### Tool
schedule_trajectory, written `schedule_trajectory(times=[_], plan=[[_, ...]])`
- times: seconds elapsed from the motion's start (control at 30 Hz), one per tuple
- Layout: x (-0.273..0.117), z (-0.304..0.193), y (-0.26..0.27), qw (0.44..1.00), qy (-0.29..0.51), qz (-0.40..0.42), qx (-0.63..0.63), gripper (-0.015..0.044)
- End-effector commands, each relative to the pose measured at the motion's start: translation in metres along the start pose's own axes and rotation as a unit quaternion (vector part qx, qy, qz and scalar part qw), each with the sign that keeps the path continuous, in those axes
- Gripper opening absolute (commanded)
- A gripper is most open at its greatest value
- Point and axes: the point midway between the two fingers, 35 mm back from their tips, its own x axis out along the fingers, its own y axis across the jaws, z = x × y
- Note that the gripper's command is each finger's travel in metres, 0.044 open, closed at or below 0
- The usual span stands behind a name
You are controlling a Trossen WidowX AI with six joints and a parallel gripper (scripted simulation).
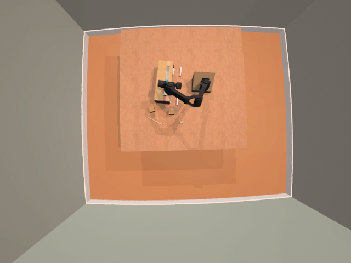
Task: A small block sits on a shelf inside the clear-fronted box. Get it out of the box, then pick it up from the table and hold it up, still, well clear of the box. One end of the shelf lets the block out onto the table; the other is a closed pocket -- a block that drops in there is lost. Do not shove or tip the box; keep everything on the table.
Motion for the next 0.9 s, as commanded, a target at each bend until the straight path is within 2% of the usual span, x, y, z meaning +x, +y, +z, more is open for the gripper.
schedule_trajectory(times=[0.0,0.5,0.87], plan=[[0.005,-0.013,0.0,1.0,0.002,0.001,0.001,0.04],[0.018,-0.049,0.001,1.0,0.003,0.001,0.001,0.04],[0.012,-0.033,0.002,1.0,0.003,0.001,0.001,0.04]])
